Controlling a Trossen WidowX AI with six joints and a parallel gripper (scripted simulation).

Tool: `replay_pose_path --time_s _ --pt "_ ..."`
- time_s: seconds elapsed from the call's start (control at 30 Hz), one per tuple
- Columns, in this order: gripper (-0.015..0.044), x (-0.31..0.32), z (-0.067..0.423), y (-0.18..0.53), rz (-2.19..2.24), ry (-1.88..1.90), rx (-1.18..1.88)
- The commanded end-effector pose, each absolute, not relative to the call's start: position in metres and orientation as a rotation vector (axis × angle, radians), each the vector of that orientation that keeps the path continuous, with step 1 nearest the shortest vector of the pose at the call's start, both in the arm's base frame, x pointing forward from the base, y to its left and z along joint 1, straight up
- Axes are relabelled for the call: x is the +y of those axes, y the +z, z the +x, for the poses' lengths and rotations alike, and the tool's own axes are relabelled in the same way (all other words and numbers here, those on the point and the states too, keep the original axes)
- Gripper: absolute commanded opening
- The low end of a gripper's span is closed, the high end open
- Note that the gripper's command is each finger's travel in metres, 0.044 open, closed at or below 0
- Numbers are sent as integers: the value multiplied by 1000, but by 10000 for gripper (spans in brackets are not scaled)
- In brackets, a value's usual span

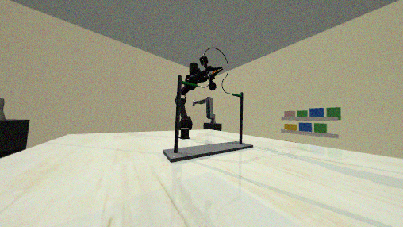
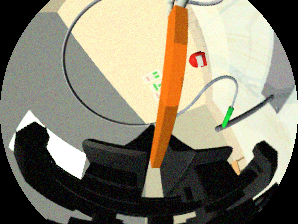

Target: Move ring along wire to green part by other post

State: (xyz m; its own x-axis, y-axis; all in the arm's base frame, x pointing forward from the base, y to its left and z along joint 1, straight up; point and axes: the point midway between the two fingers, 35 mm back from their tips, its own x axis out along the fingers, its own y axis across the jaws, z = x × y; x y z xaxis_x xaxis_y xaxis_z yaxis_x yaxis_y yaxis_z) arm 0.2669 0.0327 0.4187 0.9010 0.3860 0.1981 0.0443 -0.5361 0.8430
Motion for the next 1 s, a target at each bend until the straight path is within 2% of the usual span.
replay_pose_path --time_s 0.0,0.97 --pt "-150 27 268 429 2141 459 292" --pt "-150 19 267 437 2046 420 321"
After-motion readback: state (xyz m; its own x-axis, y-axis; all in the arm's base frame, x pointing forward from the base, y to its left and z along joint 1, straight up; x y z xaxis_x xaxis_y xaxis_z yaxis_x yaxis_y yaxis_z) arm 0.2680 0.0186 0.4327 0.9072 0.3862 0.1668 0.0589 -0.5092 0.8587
